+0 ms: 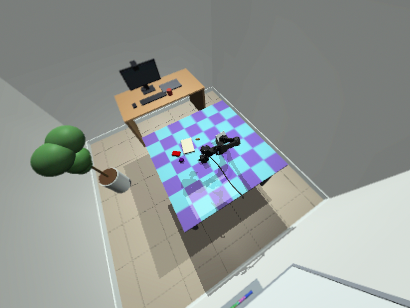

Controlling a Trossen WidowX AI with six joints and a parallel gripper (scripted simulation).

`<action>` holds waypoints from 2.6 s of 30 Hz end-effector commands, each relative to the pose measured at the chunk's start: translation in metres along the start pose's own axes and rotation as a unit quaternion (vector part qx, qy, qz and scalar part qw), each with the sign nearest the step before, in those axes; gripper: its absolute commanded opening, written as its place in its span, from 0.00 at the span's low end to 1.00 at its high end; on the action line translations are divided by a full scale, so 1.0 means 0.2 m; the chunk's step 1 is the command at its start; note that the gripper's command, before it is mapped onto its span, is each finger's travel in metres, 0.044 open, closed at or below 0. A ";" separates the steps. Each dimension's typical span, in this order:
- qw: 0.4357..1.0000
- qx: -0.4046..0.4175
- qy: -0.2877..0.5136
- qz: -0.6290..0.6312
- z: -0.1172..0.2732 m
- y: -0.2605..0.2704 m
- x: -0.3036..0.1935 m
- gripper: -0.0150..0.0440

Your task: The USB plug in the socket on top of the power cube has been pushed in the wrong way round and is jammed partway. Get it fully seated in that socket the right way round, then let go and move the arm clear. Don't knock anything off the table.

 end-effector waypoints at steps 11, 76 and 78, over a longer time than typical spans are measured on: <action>0.853 -0.235 0.336 -0.324 -0.57 -0.78 -0.23 1.00; 0.853 -0.236 0.337 -0.322 -0.68 -0.81 -0.33 0.47; 0.853 -0.236 0.337 -0.322 -0.68 -0.81 -0.33 0.38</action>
Point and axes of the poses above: the point midway between the two fingers, 35 mm back from their tips, its own z axis back along the fingers, its own y axis across the jaws, x = y × z, the point moved 3 cm from there along z, back along the fingers, and after that the axes turned 4 degrees about z, right-handed, at the moved point
